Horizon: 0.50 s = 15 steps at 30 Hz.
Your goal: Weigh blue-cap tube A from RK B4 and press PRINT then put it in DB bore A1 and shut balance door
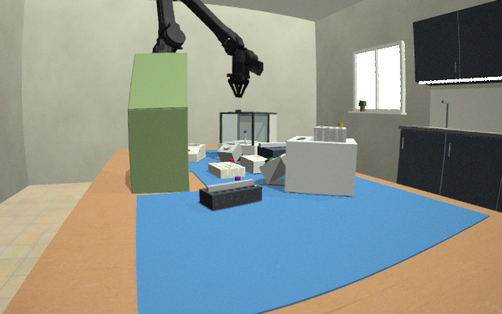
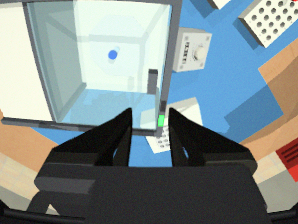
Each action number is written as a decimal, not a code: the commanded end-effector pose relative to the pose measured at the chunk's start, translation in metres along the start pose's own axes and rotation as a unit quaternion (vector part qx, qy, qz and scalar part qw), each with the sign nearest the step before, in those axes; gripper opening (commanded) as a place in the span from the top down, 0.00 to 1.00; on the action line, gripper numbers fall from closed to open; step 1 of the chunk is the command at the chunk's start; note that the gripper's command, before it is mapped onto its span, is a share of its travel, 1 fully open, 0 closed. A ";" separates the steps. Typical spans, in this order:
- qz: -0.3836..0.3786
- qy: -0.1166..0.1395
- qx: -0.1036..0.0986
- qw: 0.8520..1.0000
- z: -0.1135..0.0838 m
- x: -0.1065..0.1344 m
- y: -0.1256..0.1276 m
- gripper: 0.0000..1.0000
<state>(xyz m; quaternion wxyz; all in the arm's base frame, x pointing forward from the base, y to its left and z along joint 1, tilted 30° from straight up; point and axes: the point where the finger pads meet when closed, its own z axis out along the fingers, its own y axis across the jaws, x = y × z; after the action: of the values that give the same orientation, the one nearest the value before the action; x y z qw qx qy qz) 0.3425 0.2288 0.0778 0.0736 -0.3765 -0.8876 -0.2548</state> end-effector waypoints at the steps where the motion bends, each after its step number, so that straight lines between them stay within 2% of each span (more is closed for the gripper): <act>1: 0.042 0.002 0.009 0.999 0.006 0.001 -0.001 0.70; 10: 0.042 0.002 0.009 0.999 0.006 0.001 -0.001 0.70; 15: 0.039 0.002 0.007 0.999 0.017 0.002 -0.003 0.70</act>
<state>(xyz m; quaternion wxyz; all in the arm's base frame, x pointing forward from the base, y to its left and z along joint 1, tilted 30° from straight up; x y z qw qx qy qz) 0.3426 0.2307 0.0750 0.0813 -0.4081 -0.8735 -0.2527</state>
